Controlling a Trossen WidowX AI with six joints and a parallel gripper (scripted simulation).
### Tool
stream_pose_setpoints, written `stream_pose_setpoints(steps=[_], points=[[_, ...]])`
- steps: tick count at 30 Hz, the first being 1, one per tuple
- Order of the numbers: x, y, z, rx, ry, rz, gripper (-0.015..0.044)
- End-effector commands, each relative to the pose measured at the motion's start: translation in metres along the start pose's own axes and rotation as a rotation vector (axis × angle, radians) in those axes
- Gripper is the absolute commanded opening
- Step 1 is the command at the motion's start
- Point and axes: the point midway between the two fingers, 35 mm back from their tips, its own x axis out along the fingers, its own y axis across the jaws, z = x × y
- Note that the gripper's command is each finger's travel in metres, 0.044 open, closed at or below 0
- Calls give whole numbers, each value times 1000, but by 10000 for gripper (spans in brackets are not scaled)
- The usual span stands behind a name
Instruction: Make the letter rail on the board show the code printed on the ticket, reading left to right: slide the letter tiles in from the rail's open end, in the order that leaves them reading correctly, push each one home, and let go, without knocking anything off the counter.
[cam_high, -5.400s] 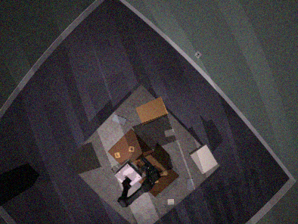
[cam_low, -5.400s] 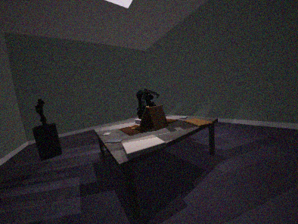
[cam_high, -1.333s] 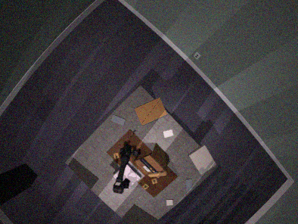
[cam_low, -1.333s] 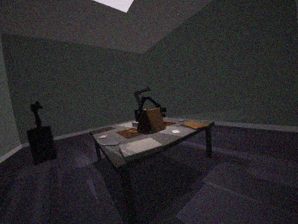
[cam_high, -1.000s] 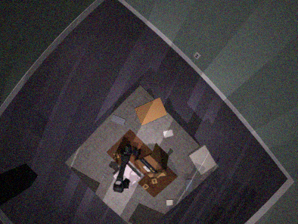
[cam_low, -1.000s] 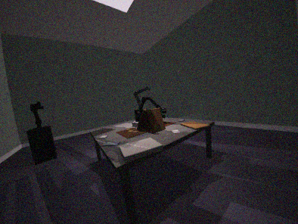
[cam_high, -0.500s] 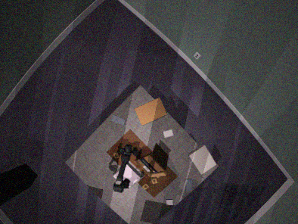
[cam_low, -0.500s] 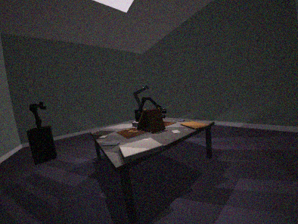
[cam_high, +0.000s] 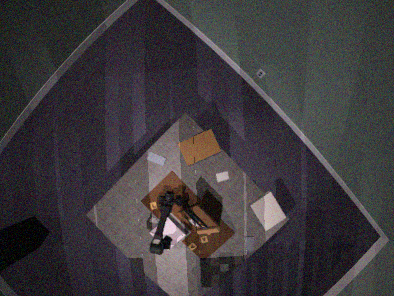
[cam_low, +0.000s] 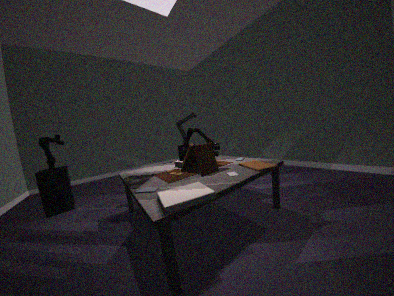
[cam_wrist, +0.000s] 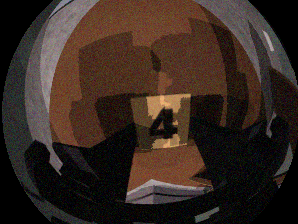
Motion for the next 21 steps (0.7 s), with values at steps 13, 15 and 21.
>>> stream_pose_setpoints(steps=[13, 15, 21], points=[[-10, 1, 0, 6, -2, -3, 0], [-11, 1, -1, 6, -2, -3, 0], [-15, 1, -1, 6, -2, -3, 0]])
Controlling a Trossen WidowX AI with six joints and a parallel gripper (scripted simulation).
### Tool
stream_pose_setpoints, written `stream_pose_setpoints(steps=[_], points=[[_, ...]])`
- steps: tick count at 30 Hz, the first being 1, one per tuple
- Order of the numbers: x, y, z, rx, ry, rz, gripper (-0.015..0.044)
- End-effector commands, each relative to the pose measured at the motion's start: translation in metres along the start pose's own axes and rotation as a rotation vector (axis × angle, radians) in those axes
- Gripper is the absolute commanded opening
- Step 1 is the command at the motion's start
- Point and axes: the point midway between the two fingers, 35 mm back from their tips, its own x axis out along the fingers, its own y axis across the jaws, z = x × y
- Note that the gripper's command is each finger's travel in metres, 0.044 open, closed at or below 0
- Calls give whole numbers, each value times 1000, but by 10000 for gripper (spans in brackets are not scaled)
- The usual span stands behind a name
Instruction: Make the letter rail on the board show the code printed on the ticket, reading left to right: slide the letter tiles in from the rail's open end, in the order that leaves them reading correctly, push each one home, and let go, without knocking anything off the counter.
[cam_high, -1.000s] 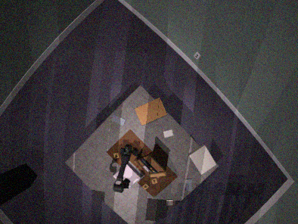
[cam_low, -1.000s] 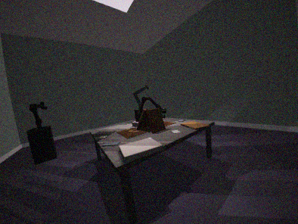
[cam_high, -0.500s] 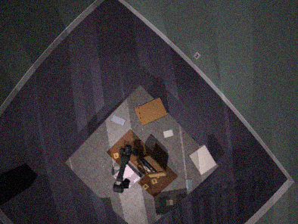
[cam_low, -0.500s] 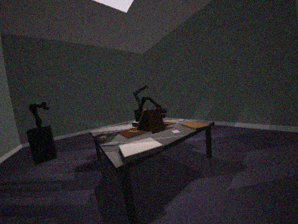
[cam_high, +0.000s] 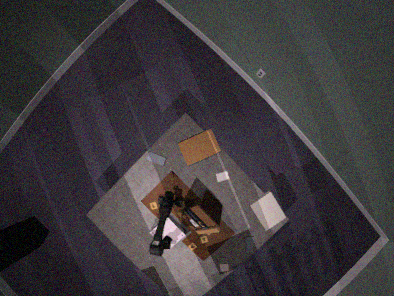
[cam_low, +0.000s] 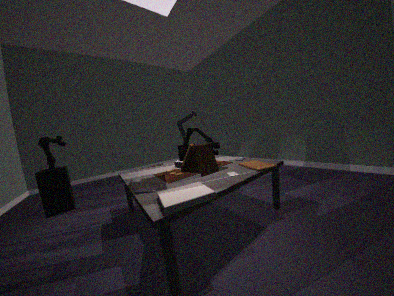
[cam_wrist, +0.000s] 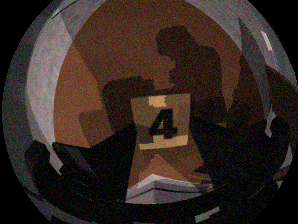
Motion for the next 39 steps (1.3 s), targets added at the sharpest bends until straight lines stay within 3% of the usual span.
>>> stream_pose_setpoints(steps=[1, 25, 39], points=[[-3, 0, 0, 6, -2, -3, 0], [-15, 1, 0, 3, -4, -3, 0], [-56, -22, 15, 232, -282, -175, 0]])
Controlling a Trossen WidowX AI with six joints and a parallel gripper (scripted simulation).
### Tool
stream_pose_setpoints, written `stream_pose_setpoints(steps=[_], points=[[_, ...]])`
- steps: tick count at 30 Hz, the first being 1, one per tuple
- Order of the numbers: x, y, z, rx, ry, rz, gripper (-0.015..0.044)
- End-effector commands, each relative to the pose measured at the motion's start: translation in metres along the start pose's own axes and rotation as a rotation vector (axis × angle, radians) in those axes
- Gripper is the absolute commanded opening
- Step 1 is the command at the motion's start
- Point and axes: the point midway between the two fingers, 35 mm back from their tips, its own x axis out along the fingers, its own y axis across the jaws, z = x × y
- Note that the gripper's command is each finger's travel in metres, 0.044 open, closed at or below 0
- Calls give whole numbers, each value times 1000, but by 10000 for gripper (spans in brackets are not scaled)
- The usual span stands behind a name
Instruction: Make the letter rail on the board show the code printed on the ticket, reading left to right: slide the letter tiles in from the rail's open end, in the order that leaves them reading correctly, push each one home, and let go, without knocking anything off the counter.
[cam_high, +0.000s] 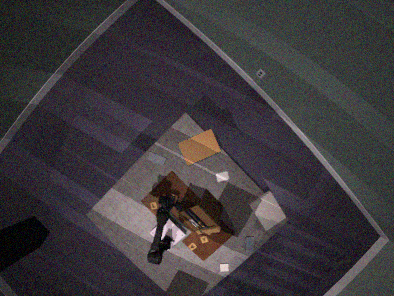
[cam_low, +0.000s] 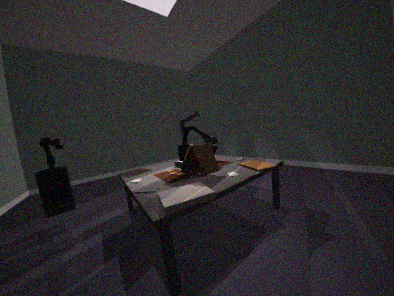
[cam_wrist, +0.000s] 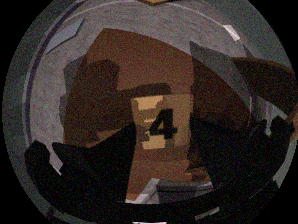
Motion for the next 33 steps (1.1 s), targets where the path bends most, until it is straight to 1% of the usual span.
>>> stream_pose_setpoints(steps=[1, 11, 20, 33], points=[[-11, -7, 6, 73, -80, -41, 0], [-44, -26, 22, 283, -310, -120, 0], [-77, -44, 29, 487, -520, -154, 0], [-80, -46, 29, 503, -535, -155, 0]])
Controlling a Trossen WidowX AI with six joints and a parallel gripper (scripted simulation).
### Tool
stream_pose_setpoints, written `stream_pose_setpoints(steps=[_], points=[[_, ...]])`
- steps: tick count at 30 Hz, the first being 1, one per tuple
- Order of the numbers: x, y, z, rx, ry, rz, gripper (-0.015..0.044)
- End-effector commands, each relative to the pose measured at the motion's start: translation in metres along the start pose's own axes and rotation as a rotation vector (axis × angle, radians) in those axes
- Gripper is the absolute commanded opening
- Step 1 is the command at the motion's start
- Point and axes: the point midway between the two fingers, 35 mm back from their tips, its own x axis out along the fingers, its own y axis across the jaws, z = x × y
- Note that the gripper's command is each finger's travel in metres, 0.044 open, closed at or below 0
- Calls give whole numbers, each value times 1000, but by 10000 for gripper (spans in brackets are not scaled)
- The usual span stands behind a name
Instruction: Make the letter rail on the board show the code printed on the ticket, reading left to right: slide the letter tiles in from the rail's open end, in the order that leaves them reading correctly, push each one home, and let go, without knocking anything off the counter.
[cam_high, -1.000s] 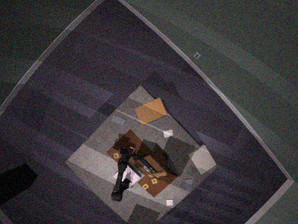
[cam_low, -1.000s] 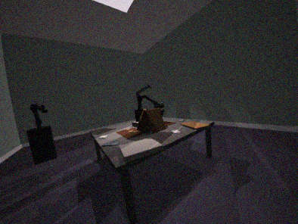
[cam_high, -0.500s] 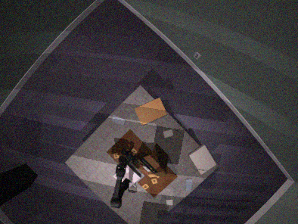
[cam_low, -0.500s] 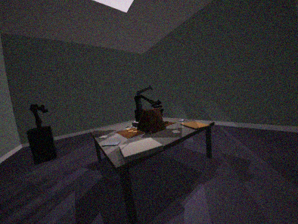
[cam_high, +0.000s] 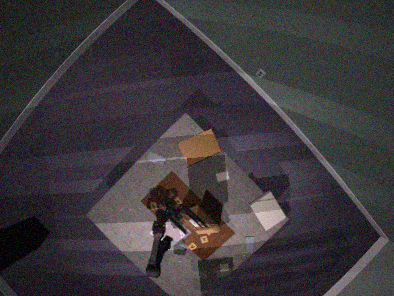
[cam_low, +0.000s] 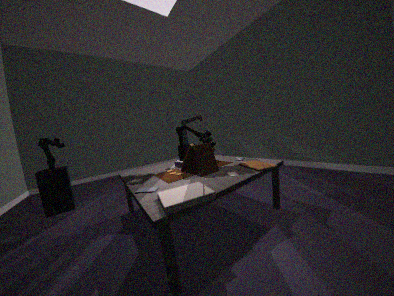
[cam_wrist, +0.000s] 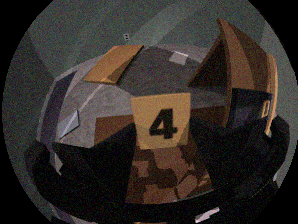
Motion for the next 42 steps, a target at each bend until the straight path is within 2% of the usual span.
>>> stream_pose_setpoints(steps=[1, 42], points=[[0, -2, 1, 8, -5, -3, 0], [-1, -22, 1, 6, -5, -4, 0]])
